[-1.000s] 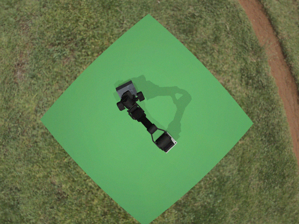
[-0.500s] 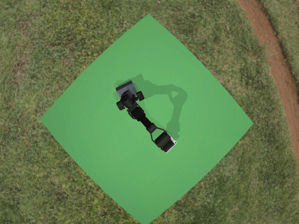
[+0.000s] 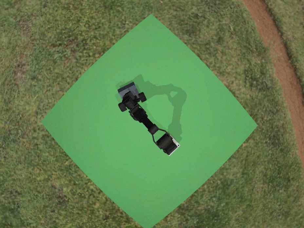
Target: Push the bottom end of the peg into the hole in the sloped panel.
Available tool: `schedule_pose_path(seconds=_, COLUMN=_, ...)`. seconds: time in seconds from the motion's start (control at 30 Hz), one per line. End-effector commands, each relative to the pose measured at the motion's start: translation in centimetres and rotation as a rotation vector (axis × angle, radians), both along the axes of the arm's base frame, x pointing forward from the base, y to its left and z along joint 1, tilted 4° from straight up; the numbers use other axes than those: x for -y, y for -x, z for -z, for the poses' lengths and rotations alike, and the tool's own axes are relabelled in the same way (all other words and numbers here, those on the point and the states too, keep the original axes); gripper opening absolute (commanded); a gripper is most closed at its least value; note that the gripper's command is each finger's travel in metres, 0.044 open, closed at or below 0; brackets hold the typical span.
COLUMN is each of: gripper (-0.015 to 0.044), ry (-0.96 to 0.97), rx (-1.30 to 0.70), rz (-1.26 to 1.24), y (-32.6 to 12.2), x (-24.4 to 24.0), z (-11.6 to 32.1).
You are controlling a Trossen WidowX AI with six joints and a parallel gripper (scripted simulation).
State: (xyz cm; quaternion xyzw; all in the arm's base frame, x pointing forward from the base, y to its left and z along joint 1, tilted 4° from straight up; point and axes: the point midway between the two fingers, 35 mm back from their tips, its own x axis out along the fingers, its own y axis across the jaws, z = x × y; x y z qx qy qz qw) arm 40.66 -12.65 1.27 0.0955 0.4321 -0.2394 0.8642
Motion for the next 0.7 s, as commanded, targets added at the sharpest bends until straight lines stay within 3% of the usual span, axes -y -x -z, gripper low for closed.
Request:
schedule_pose_path(seconds=0.0, gripper=0.0000, ry=0.000, rx=-0.004, rz=-0.004, y=-0.12, x=0.09, z=0.35)
schedule_pose_path(seconds=0.67, gripper=0.0000, ry=0.000, rx=-0.003, rz=-0.004, y=-0.54, x=0.38, z=1.08)
